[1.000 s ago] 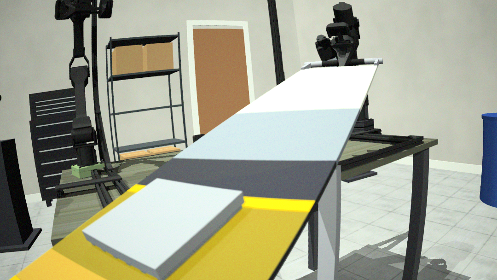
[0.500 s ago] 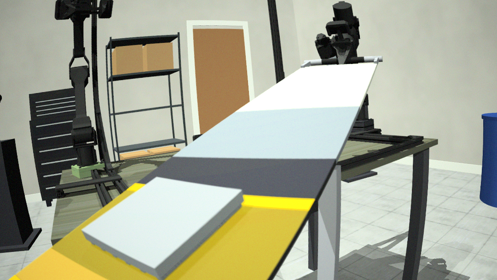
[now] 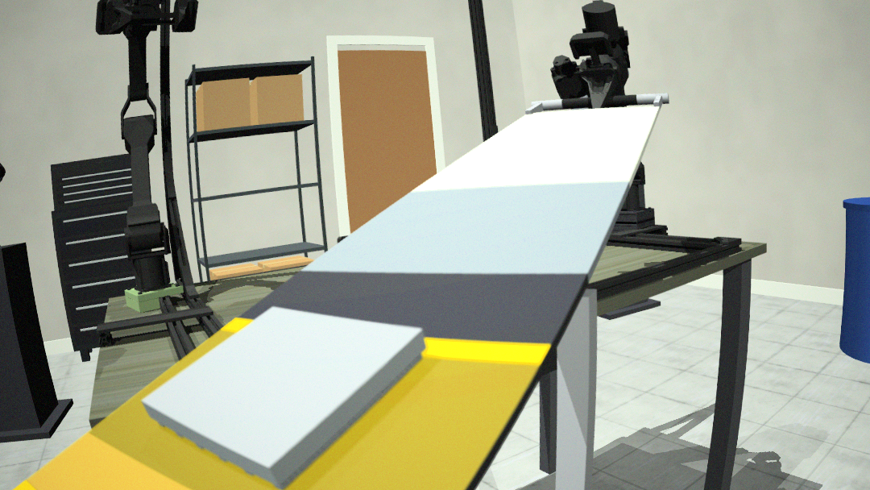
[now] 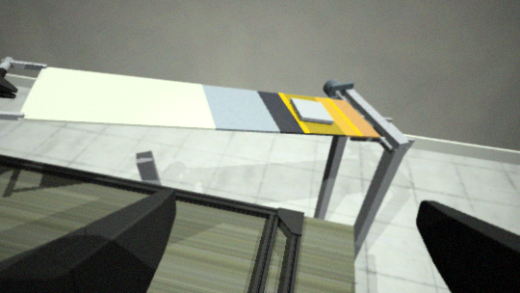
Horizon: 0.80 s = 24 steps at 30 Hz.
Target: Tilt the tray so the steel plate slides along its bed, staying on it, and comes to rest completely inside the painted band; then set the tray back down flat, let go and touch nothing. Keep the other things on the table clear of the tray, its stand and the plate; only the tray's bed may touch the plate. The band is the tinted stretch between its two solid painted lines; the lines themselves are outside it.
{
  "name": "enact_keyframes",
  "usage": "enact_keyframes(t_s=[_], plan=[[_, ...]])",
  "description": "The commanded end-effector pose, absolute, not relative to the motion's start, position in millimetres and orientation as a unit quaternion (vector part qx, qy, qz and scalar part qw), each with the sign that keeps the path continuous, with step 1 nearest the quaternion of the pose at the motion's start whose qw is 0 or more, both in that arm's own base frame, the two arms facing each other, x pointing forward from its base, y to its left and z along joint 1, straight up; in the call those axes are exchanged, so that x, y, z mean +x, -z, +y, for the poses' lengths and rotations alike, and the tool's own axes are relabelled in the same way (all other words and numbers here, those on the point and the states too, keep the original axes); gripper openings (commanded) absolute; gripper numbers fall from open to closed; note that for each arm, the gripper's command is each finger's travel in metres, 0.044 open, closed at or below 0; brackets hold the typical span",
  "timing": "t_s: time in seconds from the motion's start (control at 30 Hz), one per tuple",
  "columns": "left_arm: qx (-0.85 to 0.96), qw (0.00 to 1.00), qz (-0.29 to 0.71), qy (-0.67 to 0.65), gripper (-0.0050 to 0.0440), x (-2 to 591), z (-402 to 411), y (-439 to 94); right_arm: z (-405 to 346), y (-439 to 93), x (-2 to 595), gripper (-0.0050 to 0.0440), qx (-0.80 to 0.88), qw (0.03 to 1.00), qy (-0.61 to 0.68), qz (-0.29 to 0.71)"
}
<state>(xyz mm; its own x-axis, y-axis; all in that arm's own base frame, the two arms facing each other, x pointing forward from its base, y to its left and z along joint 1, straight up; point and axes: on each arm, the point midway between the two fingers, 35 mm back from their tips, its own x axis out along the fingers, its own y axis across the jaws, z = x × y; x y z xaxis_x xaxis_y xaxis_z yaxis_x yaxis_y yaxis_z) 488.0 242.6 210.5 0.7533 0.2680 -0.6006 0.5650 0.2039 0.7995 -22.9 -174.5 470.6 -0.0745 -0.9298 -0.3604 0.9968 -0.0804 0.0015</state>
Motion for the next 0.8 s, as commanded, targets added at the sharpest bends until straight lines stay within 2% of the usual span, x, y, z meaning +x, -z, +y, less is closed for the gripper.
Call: enact_keyframes(t_s=[0.0,0.77], plan=[[0.63,0.702,0.321,0.089,0.0,490.5,244.0,-229.2,-174.5,-470.5,-22.7,0.044,0.135,0.667,0.722,0.125],[0.631,0.702,0.318,0.085,0.0,492.7,244.8,-236.9,-174.5,-470.5,-22.7,0.044,0.135,0.667,0.722,0.125]])
